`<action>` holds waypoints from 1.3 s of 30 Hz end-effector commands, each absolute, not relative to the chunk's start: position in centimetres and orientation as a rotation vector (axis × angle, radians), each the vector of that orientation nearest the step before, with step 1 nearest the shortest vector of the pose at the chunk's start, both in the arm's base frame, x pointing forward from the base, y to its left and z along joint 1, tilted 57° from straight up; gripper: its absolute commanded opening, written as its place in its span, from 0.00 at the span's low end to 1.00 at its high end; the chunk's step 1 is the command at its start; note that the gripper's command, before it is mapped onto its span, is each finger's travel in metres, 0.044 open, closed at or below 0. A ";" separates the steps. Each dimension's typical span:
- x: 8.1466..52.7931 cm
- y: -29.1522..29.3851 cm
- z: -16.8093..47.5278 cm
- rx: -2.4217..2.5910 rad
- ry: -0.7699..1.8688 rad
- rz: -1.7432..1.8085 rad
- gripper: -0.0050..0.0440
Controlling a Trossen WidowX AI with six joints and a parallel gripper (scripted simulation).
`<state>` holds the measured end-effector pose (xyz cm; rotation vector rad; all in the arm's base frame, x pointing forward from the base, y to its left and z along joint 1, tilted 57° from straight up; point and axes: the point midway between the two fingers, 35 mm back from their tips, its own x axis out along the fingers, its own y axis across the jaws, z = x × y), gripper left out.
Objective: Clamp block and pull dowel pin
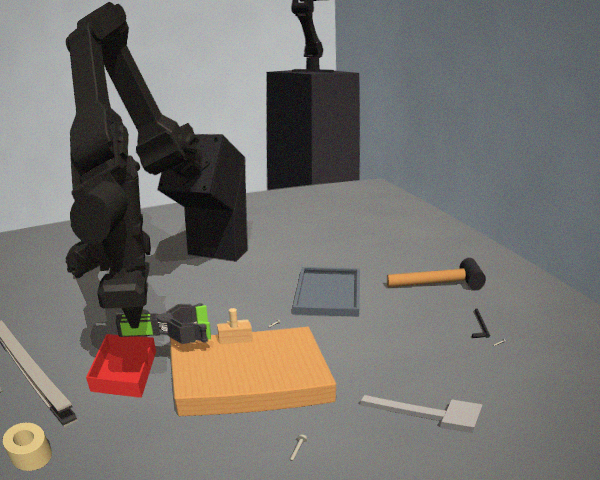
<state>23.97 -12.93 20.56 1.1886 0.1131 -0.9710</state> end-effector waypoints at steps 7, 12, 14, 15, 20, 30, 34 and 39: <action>24.3 -13.3 20.0 1.186 0.120 -0.970 0.10; 24.4 -13.6 19.8 1.186 0.118 -0.969 0.10; 24.5 -13.7 19.8 1.186 0.118 -0.969 0.10; 24.5 -13.8 19.7 1.186 0.117 -0.969 0.10; 24.6 -13.9 19.6 1.186 0.116 -0.969 0.10; 24.7 -13.8 19.5 1.190 0.120 -0.965 0.10; 24.8 -13.7 19.4 1.191 0.121 -0.964 0.10; 24.8 -13.5 19.3 1.192 0.121 -0.964 0.10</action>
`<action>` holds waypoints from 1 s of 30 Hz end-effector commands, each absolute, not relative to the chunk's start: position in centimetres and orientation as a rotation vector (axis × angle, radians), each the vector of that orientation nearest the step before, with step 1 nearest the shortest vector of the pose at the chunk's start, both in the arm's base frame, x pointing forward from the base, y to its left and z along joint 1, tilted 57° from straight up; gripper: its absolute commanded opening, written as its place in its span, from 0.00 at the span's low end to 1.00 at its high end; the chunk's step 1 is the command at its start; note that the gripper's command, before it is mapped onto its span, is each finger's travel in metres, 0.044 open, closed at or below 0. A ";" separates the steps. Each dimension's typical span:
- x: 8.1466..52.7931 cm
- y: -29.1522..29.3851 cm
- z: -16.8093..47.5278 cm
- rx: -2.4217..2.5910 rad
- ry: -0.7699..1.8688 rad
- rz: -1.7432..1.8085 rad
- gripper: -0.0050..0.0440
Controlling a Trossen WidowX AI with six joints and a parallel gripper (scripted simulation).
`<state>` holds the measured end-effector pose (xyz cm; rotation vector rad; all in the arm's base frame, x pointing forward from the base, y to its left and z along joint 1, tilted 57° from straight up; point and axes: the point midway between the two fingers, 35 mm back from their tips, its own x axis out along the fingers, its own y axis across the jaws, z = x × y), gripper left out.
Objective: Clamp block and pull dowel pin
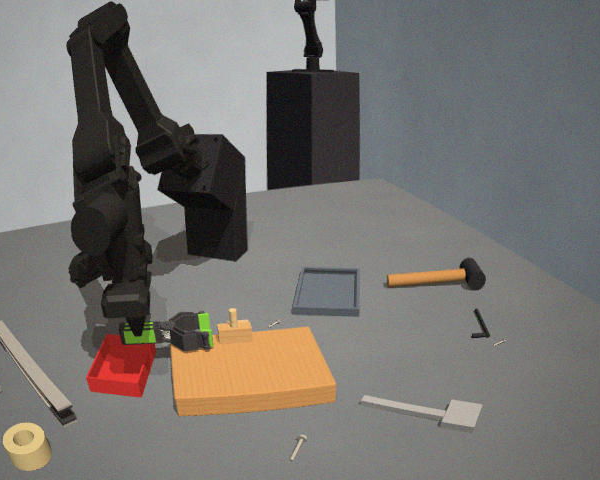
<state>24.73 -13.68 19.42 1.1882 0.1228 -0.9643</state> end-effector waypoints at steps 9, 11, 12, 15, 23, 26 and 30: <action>25.0 -13.2 19.2 1.193 0.123 -0.963 0.10; 25.0 -13.1 19.1 1.193 0.123 -0.963 0.10; 25.0 -13.1 19.1 1.193 0.123 -0.963 0.10; 25.1 -13.1 19.1 1.193 0.123 -0.963 0.10; 25.2 -12.7 18.9 1.193 0.123 -0.963 0.10; 25.3 -12.6 18.9 1.194 0.124 -0.963 0.10; 25.3 -12.5 18.8 1.194 0.124 -0.963 0.10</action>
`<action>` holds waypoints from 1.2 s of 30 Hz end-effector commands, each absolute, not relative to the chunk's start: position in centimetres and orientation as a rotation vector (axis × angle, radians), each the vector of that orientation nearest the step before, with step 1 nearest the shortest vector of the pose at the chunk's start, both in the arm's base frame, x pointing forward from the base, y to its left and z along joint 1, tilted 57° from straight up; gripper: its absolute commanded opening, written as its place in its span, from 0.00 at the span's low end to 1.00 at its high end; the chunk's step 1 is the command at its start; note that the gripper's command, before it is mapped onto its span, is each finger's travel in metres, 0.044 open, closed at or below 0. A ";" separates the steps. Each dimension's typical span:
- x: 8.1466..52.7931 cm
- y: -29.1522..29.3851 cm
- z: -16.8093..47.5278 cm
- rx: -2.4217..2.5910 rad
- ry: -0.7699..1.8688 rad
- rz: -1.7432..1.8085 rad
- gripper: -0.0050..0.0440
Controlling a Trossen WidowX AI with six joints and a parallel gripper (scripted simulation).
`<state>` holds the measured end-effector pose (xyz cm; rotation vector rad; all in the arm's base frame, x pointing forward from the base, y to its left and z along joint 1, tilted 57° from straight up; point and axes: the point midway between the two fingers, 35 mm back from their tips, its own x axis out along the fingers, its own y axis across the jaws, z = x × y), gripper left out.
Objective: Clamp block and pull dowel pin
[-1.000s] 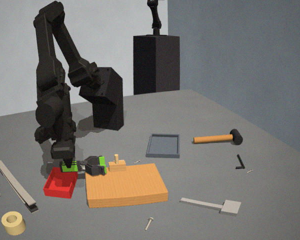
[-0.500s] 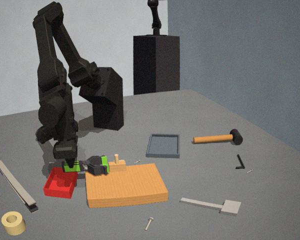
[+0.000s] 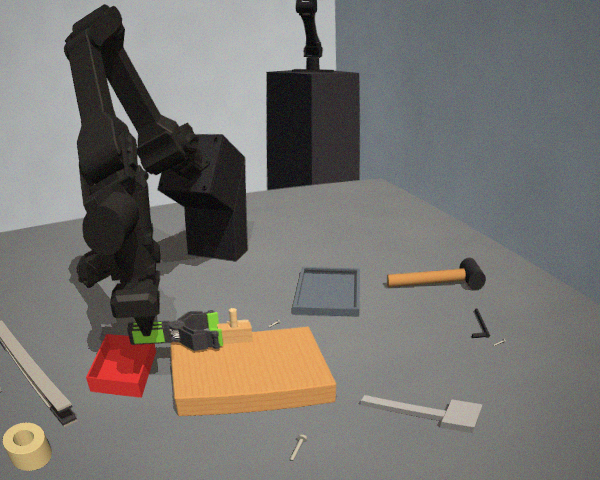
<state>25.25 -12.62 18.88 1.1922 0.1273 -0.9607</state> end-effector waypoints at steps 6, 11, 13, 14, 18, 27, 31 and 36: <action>25.4 -12.3 18.7 1.194 0.124 -0.963 0.10; 25.5 -12.1 18.6 1.194 0.124 -0.962 0.10; 25.5 -12.1 18.6 1.194 0.124 -0.962 0.10; 25.6 -12.0 18.6 1.194 0.124 -0.962 0.10; 25.6 -12.0 18.5 1.194 0.124 -0.962 0.10; 25.8 -11.6 18.3 1.194 0.124 -0.962 0.10; 25.8 -11.5 18.3 1.194 0.124 -0.962 0.10; 25.9 -11.3 18.2 1.194 0.124 -0.962 0.10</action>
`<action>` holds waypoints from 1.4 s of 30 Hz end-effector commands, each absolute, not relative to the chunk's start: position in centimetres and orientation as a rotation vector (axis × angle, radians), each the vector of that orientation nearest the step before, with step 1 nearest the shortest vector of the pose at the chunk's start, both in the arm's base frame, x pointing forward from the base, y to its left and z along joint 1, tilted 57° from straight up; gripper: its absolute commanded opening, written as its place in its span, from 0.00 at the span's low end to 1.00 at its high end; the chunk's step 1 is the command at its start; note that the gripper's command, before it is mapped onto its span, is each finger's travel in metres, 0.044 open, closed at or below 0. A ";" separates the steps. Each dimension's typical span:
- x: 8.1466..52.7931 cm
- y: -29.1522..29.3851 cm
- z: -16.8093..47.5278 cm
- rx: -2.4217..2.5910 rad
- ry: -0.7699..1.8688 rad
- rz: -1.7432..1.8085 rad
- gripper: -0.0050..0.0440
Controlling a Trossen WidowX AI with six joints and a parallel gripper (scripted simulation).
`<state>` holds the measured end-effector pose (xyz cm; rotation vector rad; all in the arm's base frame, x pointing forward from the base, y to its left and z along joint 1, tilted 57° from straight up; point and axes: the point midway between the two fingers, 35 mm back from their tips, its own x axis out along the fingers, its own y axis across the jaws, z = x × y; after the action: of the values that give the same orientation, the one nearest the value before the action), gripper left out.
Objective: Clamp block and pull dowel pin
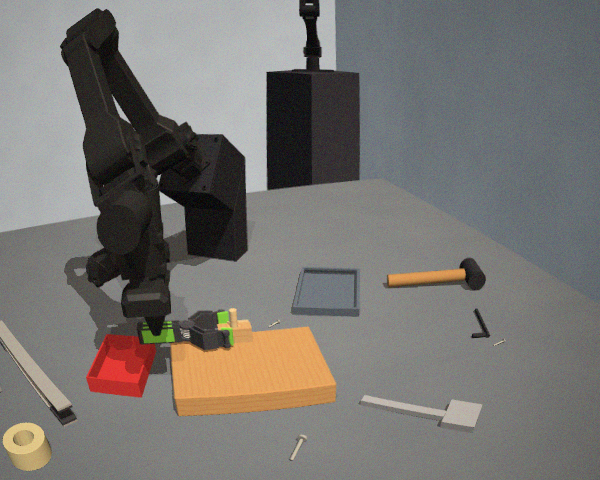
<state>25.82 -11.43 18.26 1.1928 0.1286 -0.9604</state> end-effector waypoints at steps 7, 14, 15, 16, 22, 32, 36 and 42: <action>26.0 -11.1 18.1 1.194 0.125 -0.962 0.10; 26.2 -10.8 17.9 1.194 0.125 -0.962 0.10; 26.2 -10.8 17.9 1.194 0.125 -0.962 0.10; 26.2 -10.8 17.9 1.194 0.125 -0.962 0.10; 26.3 -10.5 17.8 1.195 0.125 -0.962 0.10; 26.4 -10.2 17.6 1.195 0.125 -0.962 0.10; 26.5 -10.1 17.6 1.195 0.125 -0.961 0.10; 26.7 -10.0 17.8 1.195 0.125 -0.961 0.10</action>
<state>26.53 -10.06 17.56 1.1924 0.1310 -0.9608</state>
